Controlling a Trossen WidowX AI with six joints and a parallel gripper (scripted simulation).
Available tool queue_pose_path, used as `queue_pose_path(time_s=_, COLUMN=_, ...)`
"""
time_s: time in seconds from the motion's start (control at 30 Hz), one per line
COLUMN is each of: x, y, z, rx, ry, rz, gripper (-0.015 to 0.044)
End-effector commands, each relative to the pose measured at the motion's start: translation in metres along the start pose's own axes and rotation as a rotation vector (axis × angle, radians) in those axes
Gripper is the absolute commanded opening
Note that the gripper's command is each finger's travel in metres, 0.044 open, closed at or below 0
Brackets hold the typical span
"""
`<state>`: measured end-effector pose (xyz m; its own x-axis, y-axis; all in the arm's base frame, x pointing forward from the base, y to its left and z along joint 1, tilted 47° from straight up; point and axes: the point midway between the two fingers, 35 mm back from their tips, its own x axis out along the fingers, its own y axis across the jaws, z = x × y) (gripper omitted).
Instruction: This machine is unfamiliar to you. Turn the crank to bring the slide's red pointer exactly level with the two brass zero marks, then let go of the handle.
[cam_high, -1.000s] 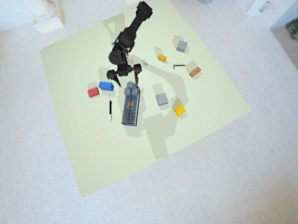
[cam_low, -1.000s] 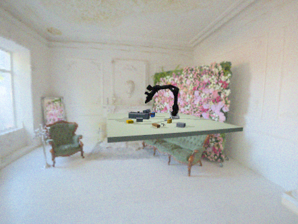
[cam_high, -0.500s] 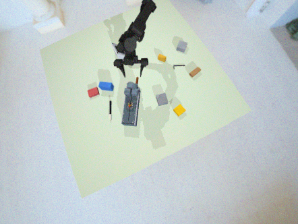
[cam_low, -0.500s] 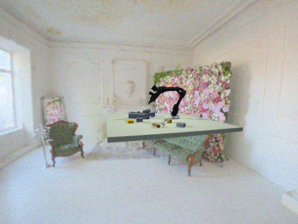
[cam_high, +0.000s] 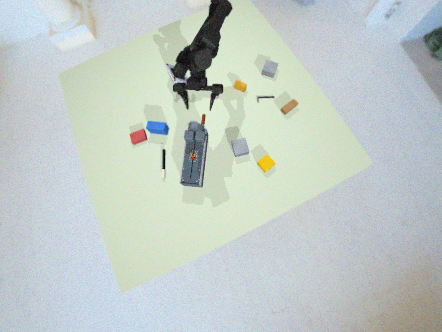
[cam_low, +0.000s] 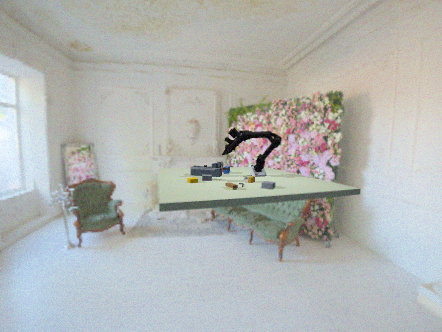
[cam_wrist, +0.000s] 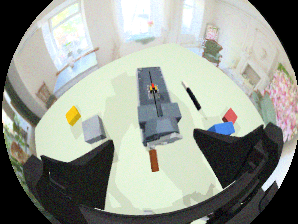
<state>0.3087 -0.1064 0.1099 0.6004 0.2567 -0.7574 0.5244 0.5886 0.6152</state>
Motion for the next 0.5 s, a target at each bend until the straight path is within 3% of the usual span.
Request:
queue_pose_path(time_s=0.0, x=0.011, y=0.001, z=-0.011, rx=0.004, ry=-0.003, rz=-0.004, gripper=0.044)
queue_pose_path(time_s=0.47, x=0.051, y=0.001, z=-0.055, rx=0.006, ry=-0.004, rz=0.0, gripper=0.044)
